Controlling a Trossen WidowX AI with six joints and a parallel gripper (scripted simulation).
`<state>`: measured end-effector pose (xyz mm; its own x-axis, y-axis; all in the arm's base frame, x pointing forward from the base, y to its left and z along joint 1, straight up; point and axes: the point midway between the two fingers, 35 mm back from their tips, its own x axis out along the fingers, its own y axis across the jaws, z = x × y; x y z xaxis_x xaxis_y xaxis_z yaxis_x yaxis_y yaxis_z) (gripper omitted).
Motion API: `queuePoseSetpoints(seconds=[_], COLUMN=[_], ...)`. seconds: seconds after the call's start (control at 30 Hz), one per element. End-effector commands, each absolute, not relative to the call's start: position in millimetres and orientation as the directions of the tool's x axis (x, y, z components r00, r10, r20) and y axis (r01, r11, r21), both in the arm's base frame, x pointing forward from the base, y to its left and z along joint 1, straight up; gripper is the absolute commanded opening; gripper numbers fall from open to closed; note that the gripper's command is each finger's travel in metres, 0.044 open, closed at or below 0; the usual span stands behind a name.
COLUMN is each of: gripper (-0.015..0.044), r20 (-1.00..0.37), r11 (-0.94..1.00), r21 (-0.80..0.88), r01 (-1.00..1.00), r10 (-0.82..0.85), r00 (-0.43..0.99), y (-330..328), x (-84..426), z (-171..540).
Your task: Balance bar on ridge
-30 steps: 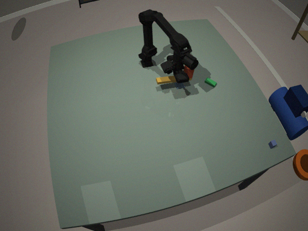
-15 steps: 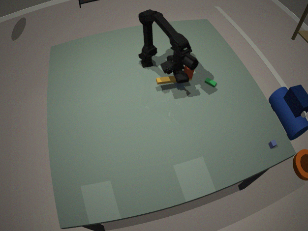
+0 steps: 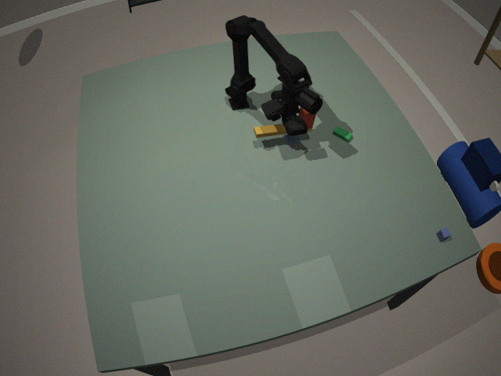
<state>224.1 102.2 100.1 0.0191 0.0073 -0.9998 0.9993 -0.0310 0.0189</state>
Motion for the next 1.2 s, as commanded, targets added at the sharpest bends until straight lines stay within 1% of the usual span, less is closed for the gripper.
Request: queuePoseSetpoints(seconds=[0.0, 1.17], gripper=[0.0, 0.0], r20=[-1.0, -1.0], r11=[-0.033, -0.033], r21=[0.02, 0.02], r01=[0.999, 0.999], r10=[0.009, 0.009], r00=[0.02, 0.02], y=[102.5, 102.2], x=[224.2, 223.8], z=[99.7, 96.7])
